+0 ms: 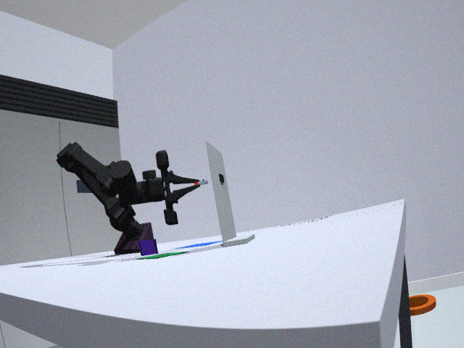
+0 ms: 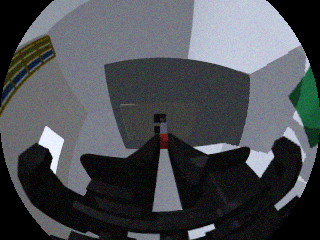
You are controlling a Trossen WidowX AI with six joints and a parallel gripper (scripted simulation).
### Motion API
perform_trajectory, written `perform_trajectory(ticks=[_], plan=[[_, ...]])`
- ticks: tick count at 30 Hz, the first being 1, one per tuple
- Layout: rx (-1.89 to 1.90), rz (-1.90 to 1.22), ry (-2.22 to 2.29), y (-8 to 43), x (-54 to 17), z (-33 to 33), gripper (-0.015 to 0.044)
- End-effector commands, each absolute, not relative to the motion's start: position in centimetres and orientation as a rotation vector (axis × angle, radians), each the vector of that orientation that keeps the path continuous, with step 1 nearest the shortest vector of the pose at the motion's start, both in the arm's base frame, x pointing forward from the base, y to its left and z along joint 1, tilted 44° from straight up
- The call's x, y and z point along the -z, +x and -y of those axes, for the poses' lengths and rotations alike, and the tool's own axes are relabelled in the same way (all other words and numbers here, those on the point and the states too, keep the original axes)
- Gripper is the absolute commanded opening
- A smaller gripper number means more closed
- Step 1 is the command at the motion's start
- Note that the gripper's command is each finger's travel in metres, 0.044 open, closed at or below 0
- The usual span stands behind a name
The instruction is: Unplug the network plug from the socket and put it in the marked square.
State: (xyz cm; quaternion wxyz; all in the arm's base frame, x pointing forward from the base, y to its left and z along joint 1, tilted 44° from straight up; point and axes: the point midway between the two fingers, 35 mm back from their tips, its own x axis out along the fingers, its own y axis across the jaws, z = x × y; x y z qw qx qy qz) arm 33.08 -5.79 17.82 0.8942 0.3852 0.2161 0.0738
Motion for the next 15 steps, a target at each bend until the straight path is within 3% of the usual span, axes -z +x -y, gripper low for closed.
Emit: perform_trajectory(ticks=[1, 15], plan=[[-0.155, -0.449, 0.796, 32.77, -17.82, 5.85, 0.0000], [-0.155, -0.449, 0.796, 31.98, -17.97, 5.97, 0.0000]])
